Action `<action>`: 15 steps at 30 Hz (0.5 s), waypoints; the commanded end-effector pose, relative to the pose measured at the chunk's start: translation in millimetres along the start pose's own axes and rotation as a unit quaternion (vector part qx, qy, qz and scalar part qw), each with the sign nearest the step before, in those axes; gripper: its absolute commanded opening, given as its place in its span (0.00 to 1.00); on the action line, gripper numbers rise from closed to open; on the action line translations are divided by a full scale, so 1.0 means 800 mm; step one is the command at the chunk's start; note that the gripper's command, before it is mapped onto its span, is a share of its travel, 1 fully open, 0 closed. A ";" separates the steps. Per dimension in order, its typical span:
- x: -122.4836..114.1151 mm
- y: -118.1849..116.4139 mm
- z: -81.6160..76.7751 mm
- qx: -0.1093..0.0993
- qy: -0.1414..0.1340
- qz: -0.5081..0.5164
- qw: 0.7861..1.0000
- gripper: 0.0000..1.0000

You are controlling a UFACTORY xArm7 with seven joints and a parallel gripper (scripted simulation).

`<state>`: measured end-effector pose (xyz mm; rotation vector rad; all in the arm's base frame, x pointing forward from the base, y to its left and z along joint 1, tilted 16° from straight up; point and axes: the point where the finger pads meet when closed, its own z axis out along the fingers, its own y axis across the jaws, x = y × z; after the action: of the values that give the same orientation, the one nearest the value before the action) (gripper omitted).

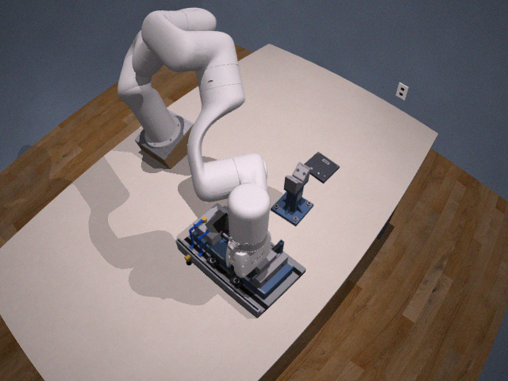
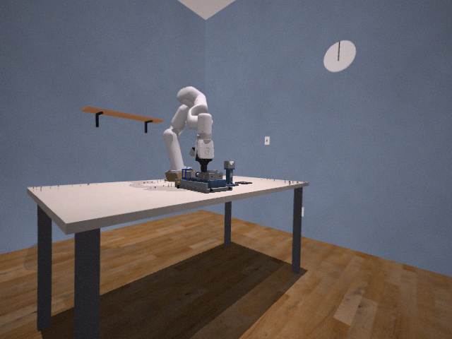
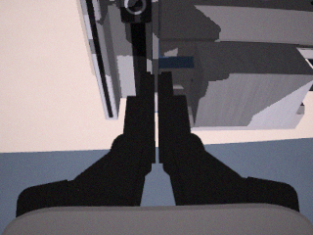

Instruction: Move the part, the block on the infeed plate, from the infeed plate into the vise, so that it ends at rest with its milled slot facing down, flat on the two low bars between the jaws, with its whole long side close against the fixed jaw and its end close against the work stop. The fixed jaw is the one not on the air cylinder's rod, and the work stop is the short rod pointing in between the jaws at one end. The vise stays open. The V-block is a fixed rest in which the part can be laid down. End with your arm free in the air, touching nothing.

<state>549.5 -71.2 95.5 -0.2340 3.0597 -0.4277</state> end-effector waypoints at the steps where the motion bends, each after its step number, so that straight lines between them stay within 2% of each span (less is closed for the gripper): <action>1: -0.002 -0.011 -0.003 0.002 -0.003 0.003 1.000 0.00; 15: -0.002 -0.017 -0.004 0.002 -0.003 0.003 1.000 0.00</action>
<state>551.2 -83.2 99.7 -0.2257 3.0569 -0.4325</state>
